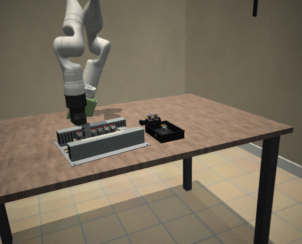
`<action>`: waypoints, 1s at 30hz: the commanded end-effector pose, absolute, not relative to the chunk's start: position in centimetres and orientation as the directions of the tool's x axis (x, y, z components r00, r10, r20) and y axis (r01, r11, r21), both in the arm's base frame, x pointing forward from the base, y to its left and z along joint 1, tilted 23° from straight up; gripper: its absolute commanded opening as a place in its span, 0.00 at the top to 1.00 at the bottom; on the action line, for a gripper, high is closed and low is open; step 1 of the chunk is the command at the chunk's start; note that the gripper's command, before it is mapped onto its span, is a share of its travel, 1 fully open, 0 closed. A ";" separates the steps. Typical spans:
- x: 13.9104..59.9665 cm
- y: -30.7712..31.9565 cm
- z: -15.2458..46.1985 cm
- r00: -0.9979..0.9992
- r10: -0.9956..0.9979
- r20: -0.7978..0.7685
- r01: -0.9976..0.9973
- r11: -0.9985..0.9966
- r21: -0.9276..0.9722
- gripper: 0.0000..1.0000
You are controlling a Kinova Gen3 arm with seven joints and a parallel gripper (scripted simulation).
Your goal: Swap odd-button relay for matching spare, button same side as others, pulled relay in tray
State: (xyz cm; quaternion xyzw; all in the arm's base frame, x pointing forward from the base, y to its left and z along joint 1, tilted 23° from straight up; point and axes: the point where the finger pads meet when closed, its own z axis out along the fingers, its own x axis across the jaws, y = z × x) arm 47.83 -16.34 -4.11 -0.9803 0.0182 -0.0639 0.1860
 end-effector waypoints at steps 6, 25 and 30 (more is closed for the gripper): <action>47.9 -16.4 -4.1 0.991 -0.062 0.120 -0.013 -0.930 -0.367 1.00; 47.9 -16.4 -4.1 0.991 -0.062 0.120 -0.014 -0.930 -0.367 1.00; 47.9 -16.4 -4.2 0.991 -0.065 0.120 -0.016 -0.930 -0.368 1.00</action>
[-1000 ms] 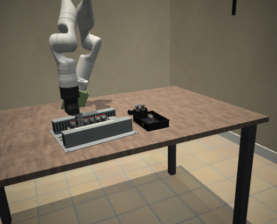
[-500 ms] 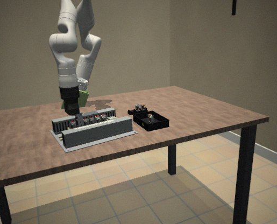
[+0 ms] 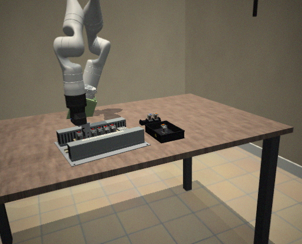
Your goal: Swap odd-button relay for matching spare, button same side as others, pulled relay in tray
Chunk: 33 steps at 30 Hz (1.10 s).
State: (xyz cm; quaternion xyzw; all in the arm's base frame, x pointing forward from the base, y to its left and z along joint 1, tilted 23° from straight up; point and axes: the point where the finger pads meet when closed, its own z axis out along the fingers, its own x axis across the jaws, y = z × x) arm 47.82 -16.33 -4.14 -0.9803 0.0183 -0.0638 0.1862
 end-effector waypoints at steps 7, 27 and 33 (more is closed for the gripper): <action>48.0 -16.3 -4.2 0.990 -0.067 0.120 -0.018 -0.929 -0.369 1.00; 47.9 -16.4 -4.0 0.991 -0.062 0.120 -0.014 -0.930 -0.367 1.00; 48.0 -16.4 -4.0 0.991 -0.064 0.120 -0.016 -0.930 -0.368 1.00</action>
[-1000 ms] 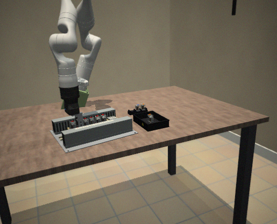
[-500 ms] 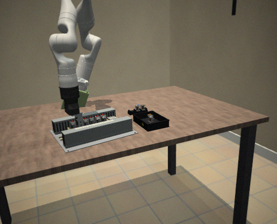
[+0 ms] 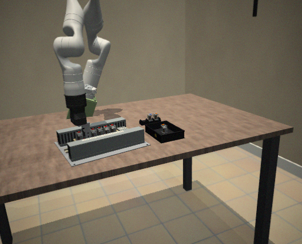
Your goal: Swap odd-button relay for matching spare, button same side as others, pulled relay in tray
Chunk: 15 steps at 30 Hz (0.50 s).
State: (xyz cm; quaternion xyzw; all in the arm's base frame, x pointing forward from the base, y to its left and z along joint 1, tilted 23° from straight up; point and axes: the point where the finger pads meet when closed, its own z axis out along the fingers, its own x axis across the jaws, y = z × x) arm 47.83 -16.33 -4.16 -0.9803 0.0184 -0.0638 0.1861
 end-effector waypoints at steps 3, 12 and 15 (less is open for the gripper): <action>48.0 -16.4 -3.9 0.991 -0.066 0.120 -0.017 -0.929 -0.369 1.00; 48.0 -16.5 -4.0 0.991 -0.062 0.121 -0.014 -0.930 -0.366 1.00; 48.0 -16.5 -3.9 0.991 -0.064 0.121 -0.015 -0.930 -0.367 1.00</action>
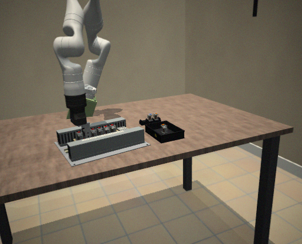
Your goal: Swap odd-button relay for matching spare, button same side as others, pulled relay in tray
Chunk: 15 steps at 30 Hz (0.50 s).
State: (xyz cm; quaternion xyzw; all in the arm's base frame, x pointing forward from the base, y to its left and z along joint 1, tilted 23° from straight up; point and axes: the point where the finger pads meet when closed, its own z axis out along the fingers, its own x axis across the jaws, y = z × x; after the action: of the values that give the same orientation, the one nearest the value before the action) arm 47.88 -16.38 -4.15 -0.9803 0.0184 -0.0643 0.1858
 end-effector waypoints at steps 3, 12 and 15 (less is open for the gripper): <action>48.1 -16.5 -3.9 0.991 -0.065 0.121 -0.016 -0.930 -0.368 1.00; 48.0 -16.5 -4.0 0.991 -0.062 0.122 -0.013 -0.931 -0.366 1.00; 48.0 -16.5 -3.9 0.991 -0.063 0.121 -0.014 -0.930 -0.366 1.00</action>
State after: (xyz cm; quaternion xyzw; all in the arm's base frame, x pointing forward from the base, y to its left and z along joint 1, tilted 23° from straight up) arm 47.94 -16.41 -4.13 -0.9803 0.0184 -0.0647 0.1856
